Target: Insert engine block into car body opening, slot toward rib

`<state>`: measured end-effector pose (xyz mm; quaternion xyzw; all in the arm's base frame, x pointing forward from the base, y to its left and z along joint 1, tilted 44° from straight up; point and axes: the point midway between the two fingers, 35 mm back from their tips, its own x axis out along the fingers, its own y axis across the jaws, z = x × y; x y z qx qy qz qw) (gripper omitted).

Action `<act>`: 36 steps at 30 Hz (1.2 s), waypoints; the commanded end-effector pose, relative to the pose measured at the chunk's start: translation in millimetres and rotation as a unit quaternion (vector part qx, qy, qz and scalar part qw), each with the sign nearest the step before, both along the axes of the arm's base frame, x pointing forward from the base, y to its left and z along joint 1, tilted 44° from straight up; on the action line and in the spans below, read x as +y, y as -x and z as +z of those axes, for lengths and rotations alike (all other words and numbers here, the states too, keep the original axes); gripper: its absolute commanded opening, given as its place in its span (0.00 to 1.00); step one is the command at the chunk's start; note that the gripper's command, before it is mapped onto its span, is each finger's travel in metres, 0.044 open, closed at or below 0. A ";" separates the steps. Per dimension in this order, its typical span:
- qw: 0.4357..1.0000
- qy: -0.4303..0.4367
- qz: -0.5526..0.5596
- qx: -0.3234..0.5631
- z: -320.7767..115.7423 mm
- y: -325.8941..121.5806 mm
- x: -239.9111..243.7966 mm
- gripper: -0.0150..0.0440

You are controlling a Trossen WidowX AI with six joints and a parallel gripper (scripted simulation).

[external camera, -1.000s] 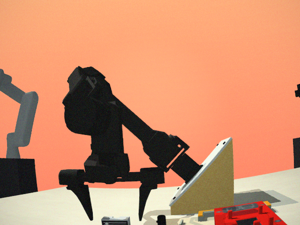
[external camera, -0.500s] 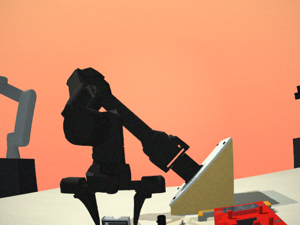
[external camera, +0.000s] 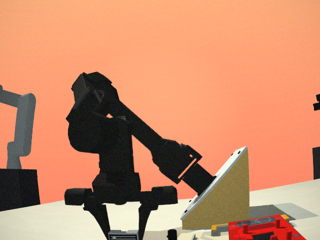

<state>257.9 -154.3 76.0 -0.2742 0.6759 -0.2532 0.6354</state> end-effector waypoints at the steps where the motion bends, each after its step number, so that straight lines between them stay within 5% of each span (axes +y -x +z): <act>1: 1.000 -0.008 0.010 -0.022 4.1 -8.6 7.6 0.25; 36: 1.000 -0.006 -0.002 0.002 75.7 -9.1 75.4 0.25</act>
